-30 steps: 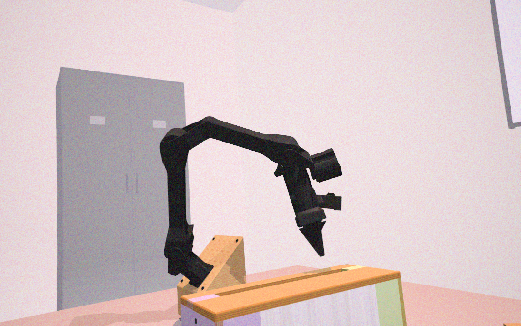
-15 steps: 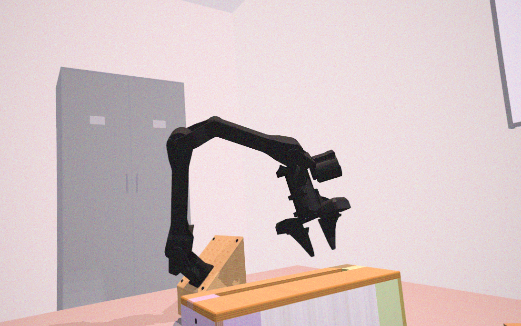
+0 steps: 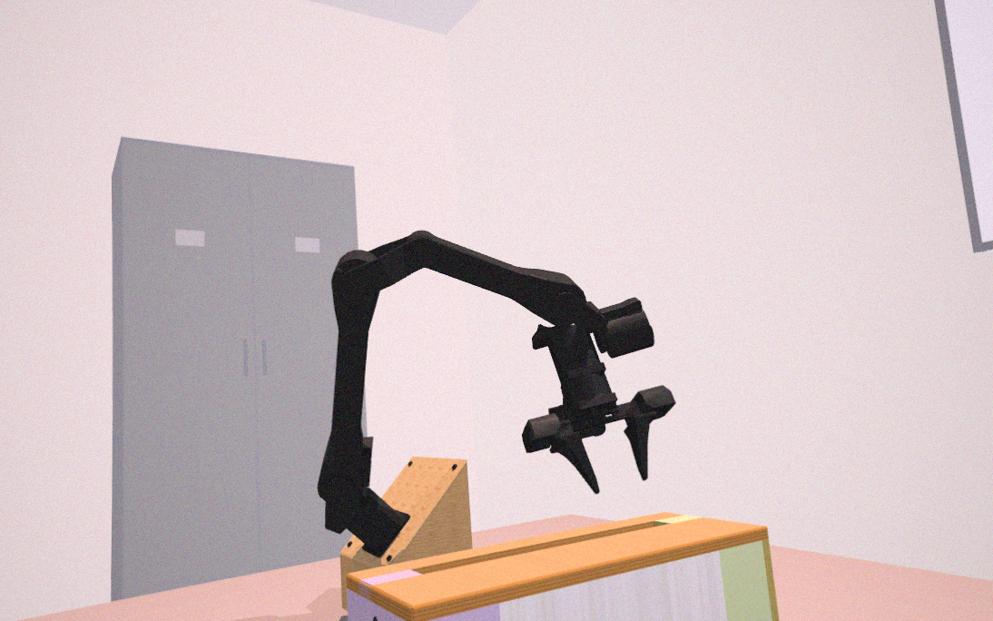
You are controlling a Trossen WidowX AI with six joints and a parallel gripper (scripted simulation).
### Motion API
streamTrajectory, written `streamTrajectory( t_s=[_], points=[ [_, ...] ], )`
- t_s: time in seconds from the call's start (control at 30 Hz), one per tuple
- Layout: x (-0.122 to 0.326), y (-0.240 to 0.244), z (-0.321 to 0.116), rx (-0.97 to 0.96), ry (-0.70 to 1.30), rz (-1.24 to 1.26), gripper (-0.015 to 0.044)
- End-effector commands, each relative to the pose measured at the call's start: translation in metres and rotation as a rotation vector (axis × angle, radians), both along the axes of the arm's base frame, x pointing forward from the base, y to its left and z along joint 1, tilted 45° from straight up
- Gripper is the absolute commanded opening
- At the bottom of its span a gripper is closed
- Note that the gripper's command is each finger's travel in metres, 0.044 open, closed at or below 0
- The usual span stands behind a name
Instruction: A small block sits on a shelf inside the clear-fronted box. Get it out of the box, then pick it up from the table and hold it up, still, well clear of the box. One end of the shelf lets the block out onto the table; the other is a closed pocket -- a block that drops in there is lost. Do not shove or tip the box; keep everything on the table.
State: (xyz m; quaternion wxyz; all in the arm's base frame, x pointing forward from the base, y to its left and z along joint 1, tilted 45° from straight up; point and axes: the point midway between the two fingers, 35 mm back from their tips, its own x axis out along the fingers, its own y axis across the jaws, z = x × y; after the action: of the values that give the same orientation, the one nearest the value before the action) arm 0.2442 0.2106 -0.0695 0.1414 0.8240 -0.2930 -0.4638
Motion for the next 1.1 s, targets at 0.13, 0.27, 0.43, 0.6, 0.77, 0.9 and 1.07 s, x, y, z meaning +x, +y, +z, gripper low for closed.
streamTrajectory(
  t_s=[0.13, 0.27, 0.43, 0.6, 0.77, 0.9, 1.07],
  points=[
    [-0.003, 0.004, -0.002, -0.199, 0.21, 0.3, 0.0285],
    [-0.003, 0.004, -0.002, -0.199, 0.21, 0.3, 0.0285],
    [-0.002, -0.003, -0.01, -0.199, 0.21, 0.3, 0.0285],
    [-0.003, -0.056, -0.062, -0.201, 0.209, 0.299, 0.0285],
    [-0.004, -0.064, -0.068, -0.202, 0.209, 0.299, 0.0285],
    [-0.003, -0.066, -0.071, -0.202, 0.209, 0.299, 0.0285],
    [-0.002, -0.071, -0.078, -0.202, 0.209, 0.299, 0.0285]
  ],
)
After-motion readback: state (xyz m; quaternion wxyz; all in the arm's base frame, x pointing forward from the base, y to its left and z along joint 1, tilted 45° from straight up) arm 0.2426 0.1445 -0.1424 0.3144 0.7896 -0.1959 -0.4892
